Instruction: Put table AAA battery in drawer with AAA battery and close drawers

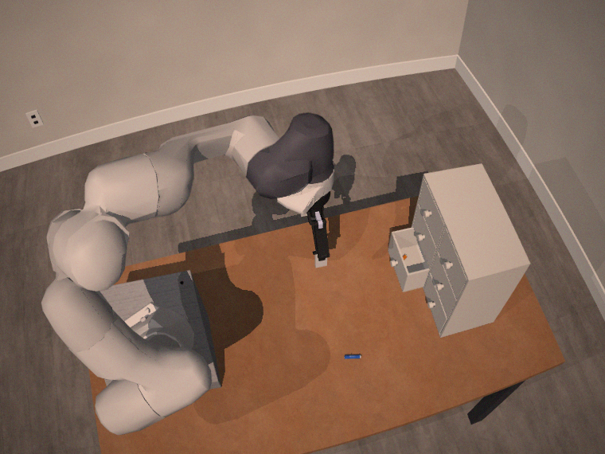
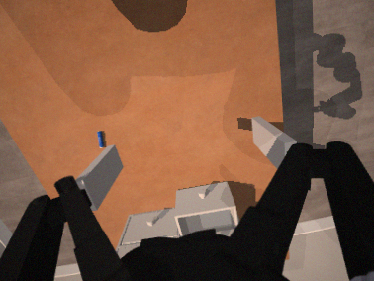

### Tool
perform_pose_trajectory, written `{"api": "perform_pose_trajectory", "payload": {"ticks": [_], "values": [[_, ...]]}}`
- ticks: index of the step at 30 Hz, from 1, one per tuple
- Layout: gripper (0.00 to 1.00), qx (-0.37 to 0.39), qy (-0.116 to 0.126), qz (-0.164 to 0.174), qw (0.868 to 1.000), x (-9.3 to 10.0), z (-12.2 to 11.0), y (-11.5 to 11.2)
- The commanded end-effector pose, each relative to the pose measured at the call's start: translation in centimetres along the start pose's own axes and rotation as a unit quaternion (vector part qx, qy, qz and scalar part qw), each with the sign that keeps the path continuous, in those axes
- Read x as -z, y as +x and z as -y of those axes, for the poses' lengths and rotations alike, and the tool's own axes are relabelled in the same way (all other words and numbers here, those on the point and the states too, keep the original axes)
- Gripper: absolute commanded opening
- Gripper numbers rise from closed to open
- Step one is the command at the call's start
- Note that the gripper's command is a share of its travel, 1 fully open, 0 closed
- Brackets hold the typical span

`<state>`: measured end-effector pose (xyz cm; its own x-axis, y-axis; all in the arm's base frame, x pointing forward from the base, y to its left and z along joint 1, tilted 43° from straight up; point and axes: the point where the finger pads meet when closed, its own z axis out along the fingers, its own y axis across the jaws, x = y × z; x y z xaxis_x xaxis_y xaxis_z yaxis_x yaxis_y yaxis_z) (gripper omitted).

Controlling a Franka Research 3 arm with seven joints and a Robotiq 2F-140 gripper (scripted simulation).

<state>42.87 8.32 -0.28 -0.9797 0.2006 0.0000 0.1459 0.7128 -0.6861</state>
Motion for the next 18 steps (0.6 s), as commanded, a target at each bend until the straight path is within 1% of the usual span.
{"api": "perform_pose_trajectory", "payload": {"ticks": [1, 4, 6, 11, 14, 18], "values": [[1.0, -0.004, 0.001, -0.002, 1.0, 2.0, 0.0, 0.2], [1.0, -0.004, 0.001, -0.002, 1.0, 4.9, 0.0, 0.1], [1.0, -0.004, 0.001, -0.002, 1.0, 4.9, 0.0, 0.1], [1.0, -0.004, 0.001, -0.002, 1.0, 9.9, 0.0, 0.1], [1.0, -0.004, 0.001, -0.002, 1.0, 12.4, 0.0, 0.1], [1.0, -0.004, 0.001, -0.002, 1.0, 14.5, 0.0, 0.1]]}}
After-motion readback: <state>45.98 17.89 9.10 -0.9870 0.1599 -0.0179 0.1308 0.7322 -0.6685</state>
